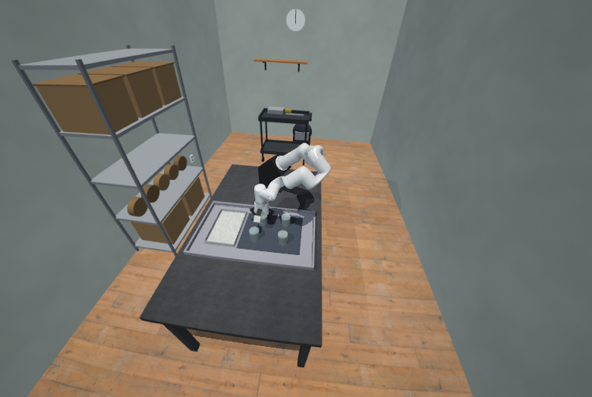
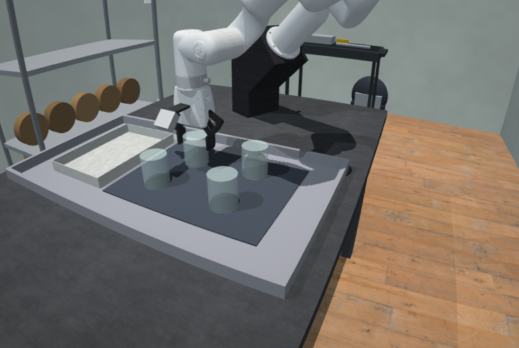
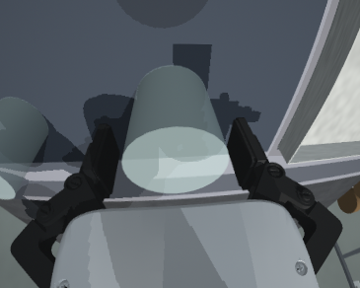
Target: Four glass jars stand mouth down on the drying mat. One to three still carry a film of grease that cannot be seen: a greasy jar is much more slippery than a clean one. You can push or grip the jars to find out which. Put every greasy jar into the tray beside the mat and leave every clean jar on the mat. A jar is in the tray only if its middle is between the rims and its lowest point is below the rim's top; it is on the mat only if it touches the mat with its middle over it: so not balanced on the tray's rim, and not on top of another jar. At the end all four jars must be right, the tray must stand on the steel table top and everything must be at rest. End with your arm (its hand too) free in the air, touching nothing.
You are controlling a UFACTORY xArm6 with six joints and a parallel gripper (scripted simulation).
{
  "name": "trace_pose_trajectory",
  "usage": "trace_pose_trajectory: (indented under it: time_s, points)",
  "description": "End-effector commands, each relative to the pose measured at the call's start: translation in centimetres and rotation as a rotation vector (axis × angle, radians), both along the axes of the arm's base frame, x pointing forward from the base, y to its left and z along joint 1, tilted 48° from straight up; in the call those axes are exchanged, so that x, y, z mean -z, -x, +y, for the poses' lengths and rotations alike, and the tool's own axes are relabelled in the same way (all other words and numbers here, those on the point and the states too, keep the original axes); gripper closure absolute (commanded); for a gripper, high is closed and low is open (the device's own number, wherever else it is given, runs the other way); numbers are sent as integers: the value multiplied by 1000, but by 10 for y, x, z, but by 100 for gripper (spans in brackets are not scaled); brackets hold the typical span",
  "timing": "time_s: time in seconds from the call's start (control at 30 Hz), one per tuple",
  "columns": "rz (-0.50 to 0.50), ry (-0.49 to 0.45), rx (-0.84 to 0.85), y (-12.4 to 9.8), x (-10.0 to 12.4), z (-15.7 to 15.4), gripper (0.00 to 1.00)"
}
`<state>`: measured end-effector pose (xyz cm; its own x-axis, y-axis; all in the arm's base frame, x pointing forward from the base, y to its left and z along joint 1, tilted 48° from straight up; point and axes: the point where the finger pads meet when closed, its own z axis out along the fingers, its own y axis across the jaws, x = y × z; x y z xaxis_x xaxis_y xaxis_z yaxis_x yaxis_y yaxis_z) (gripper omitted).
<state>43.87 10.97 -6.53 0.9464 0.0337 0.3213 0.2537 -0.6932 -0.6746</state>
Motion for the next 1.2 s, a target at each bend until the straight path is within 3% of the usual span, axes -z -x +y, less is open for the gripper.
trace_pose_trajectory:
  time_s: [0.0, 0.17, 0.2, 1.17]
  points:
    - [-2, 1, 2, -2, 3, 3, 0]
    - [-2, 1, 2, -2, 3, 3, 0]
    - [-2, 1, 2, -2, 3, 3, 9]
    - [-2, 1, 2, -2, 3, 3, 12]
